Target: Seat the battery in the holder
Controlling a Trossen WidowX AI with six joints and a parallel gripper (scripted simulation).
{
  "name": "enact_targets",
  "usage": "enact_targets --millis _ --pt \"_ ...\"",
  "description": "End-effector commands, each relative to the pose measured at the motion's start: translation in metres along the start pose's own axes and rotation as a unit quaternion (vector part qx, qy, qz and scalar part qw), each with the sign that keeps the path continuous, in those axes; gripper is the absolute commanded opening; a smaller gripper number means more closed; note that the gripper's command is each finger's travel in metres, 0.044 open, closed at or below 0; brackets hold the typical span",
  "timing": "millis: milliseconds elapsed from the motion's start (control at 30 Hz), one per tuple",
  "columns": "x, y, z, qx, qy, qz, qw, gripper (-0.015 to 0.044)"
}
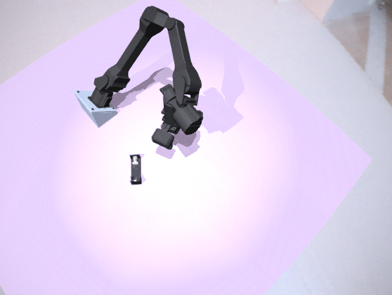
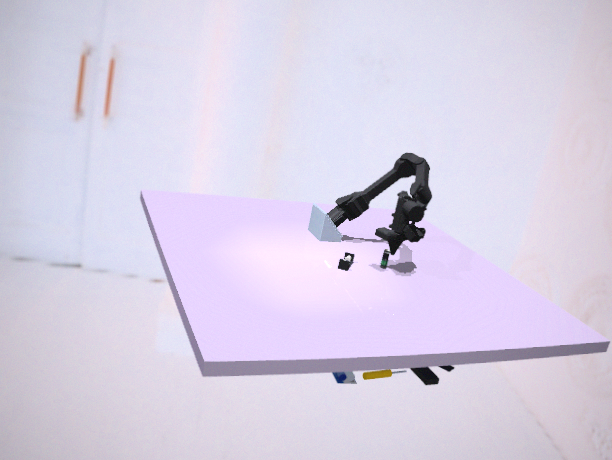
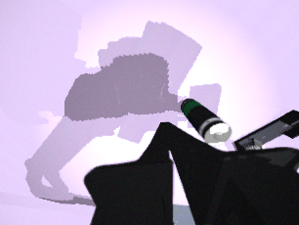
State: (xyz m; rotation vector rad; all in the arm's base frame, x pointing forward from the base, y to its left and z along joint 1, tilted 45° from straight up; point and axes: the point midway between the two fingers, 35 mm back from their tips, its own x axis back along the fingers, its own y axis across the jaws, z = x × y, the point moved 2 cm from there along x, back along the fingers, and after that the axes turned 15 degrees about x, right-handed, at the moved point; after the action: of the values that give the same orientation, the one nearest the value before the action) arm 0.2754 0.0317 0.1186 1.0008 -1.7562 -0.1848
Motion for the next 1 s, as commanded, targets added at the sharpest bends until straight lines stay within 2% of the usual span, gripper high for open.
enact_targets --millis 0,967 --pt "0.0 -0.002 -0.001 0.001 -0.006 0.002 1.0 0.0" --pt "0.0 -0.048 0.011 0.002 -0.005 0.003 1.0 0.0"
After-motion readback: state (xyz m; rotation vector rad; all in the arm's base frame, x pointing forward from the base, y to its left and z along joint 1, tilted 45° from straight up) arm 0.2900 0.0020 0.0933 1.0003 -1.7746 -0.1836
